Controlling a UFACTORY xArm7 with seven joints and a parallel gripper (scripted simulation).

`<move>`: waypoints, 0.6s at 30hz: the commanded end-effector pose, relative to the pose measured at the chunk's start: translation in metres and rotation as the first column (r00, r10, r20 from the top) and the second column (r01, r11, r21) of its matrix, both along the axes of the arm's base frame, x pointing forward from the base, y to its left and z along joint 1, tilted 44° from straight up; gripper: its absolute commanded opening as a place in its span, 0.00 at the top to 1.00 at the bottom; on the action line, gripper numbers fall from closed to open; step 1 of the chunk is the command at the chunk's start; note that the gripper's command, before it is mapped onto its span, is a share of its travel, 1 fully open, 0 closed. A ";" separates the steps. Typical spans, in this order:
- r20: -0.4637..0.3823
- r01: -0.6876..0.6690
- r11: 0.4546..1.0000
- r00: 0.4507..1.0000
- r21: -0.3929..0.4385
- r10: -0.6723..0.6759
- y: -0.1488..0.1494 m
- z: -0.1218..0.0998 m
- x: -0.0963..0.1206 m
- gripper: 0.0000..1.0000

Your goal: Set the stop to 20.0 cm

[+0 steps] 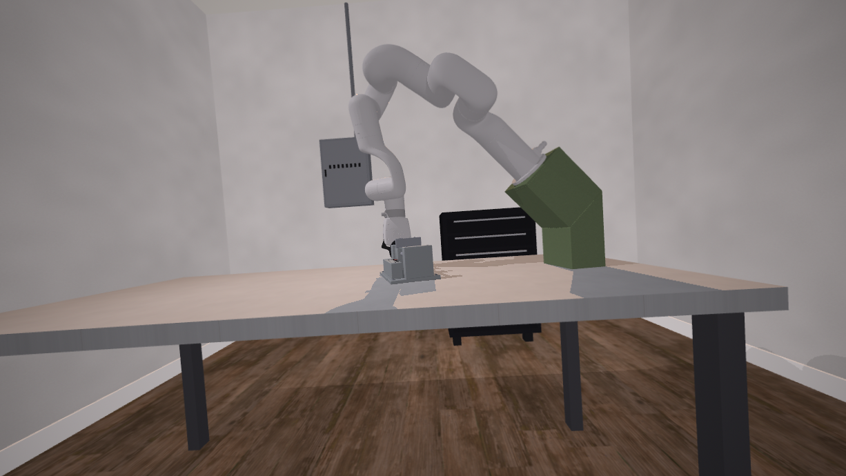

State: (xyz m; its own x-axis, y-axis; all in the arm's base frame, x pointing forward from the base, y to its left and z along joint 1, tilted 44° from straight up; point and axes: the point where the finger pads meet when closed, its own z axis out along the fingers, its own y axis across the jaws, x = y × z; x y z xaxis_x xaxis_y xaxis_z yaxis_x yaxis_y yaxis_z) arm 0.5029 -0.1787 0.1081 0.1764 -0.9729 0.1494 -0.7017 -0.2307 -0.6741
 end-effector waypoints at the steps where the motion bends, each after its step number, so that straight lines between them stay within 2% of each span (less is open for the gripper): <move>1: -0.002 0.002 1.000 1.000 0.001 -0.002 0.001 0.006 0.003 0.94; 18: -0.002 0.002 1.000 1.000 0.001 -0.002 0.005 0.036 0.000 0.94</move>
